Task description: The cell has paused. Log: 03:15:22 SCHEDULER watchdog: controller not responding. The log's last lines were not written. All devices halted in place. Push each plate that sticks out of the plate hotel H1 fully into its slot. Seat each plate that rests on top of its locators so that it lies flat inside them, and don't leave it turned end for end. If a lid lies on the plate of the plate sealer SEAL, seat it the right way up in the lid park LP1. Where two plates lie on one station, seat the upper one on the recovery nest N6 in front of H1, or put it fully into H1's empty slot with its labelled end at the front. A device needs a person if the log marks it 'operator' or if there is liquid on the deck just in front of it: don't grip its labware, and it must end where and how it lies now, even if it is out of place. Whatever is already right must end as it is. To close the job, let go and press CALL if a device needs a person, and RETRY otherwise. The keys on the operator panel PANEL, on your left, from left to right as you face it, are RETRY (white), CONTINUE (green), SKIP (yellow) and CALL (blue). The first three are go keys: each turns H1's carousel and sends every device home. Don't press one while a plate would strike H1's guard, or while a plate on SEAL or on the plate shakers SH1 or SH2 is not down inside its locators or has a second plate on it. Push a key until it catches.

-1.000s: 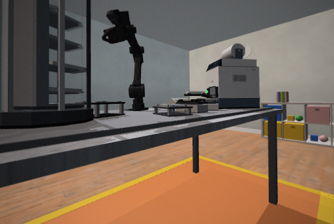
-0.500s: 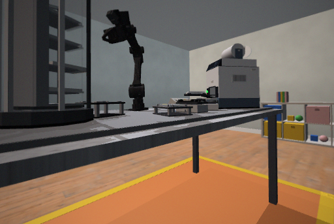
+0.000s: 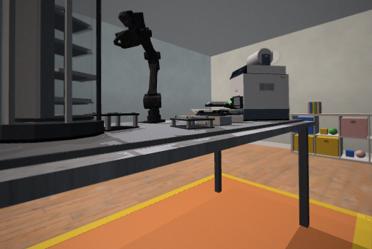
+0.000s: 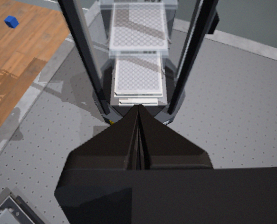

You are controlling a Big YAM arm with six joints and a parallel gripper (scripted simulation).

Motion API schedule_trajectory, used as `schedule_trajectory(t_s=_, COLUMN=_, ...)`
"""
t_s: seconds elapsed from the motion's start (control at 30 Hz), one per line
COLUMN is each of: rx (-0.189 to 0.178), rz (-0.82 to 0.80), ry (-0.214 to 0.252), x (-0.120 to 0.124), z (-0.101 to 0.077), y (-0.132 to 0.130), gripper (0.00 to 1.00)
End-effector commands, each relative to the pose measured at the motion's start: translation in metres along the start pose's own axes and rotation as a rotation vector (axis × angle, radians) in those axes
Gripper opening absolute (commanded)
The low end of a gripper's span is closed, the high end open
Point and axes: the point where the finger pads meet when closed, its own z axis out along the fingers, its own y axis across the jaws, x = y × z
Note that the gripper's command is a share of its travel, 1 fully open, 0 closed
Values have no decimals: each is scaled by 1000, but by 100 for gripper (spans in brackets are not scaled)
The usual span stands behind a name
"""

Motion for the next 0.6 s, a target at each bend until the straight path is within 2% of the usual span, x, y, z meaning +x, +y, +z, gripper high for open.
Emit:
schedule_trajectory(t_s=0.0, rx=0, rz=4, ry=8, x=4, z=2, y=2, gripper=0)
schedule_trajectory(t_s=0.13, rx=0, rz=4, ry=8, x=4, z=2, y=2, gripper=0)
schedule_trajectory(t_s=0.23, rx=7, rz=5, ry=-2, x=13, z=15, y=-2, gripper=0)
schedule_trajectory(t_s=0.3, rx=7, rz=5, ry=-2, x=13, z=15, y=-2, gripper=0)
schedule_trajectory(t_s=0.57, rx=7, rz=-3, ry=-2, x=46, z=38, y=-2, gripper=0)
